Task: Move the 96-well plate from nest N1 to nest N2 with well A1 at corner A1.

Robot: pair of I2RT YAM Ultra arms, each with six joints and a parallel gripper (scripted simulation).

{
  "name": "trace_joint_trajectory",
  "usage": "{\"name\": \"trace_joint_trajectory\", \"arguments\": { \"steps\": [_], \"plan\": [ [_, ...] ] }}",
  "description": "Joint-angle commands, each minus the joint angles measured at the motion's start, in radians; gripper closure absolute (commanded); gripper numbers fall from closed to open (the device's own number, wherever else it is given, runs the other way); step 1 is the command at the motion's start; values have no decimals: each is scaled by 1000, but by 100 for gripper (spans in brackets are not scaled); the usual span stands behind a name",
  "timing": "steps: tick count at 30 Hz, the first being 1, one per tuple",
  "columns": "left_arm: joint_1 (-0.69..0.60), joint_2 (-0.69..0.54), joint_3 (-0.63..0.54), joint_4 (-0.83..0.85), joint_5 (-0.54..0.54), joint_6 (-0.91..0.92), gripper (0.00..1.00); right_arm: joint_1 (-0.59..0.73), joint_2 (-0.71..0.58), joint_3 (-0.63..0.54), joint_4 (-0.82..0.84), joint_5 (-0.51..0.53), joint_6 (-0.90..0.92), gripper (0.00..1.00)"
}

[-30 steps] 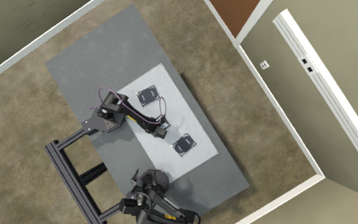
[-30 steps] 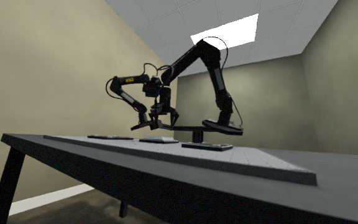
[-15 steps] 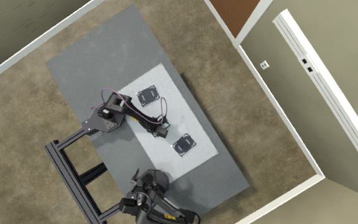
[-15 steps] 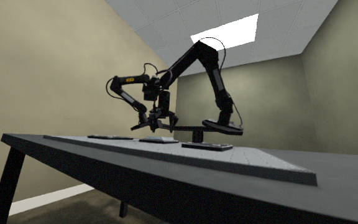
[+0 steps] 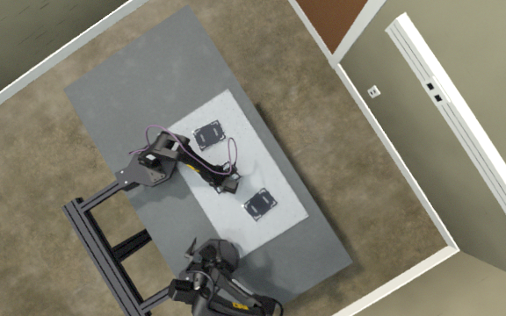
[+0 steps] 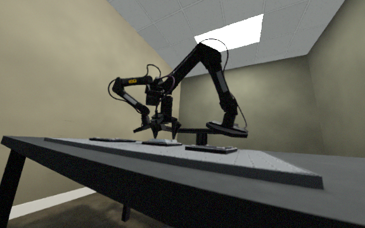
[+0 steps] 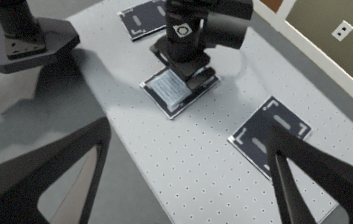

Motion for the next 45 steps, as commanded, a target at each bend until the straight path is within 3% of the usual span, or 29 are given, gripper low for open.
{"name": "trace_joint_trajectory", "arguments": {
  "steps": [1,10,22,23,24,35,45],
  "plan": [
    [4,11,-10,40,-9,15,0,10,14,31,-15,23,7,0],
    [6,15,-5,62,-10,23,4,10,14,32,-15,23,7,0],
    [6,-2,-32,69,-3,18,21,10,14,32,-15,23,7,0],
    [6,-2,-32,69,-3,18,33,10,14,32,-15,23,7,0],
    [6,-2,-32,69,-3,18,21,10,14,32,-15,23,7,0],
    [-41,-84,23,-84,0,-35,20,10,14,32,-15,23,7,0],
    [-7,-116,-26,-52,-10,49,20,-7,41,19,103,-19,-44,0]
  ]
}}
